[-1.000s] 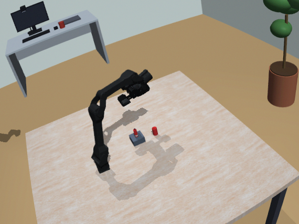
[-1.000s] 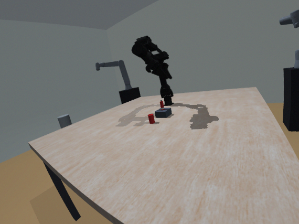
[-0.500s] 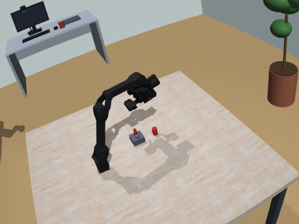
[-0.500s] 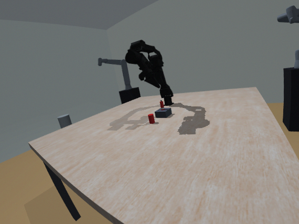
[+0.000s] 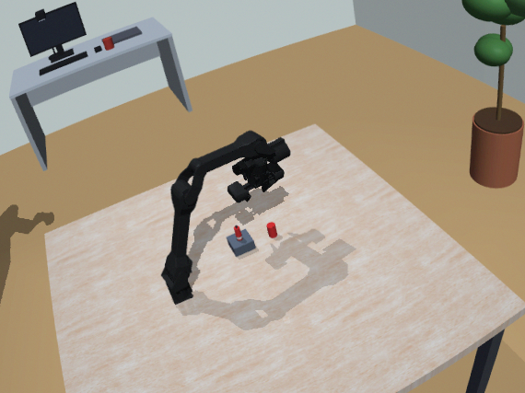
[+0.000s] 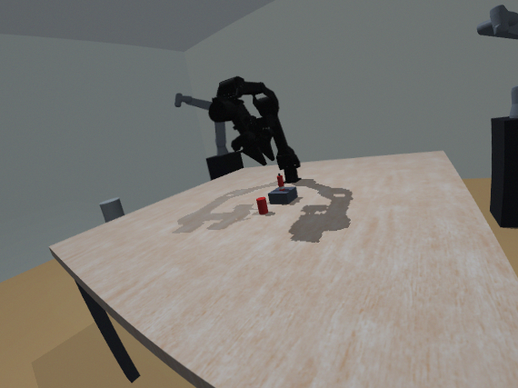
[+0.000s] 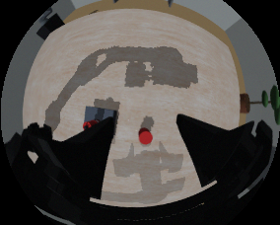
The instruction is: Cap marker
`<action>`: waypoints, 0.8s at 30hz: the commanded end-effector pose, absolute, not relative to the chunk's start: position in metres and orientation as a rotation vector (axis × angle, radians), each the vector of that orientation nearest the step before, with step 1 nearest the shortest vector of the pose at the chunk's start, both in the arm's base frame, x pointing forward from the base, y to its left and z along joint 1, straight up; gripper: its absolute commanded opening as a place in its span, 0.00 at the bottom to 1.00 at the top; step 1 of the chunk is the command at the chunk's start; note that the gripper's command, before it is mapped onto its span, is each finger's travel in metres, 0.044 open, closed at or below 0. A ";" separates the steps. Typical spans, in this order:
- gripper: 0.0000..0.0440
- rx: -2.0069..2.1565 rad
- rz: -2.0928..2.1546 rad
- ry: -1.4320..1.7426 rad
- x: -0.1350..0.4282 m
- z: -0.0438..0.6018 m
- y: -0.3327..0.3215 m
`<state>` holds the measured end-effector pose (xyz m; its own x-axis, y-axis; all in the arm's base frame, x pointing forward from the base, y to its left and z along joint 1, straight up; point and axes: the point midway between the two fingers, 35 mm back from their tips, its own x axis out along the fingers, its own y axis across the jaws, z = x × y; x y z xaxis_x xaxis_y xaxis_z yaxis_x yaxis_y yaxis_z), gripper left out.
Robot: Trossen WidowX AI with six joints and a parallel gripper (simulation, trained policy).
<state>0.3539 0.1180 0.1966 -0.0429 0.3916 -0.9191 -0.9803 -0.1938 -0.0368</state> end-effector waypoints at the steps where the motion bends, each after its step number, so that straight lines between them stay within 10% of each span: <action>1: 0.73 -1.059 1.527 0.843 0.359 0.185 0.110; 24: 0.71 -1.218 1.562 0.961 0.376 0.140 0.085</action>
<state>0.3740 0.0875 0.1524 -0.0837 0.2174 -0.9725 -0.9633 -0.2676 0.0230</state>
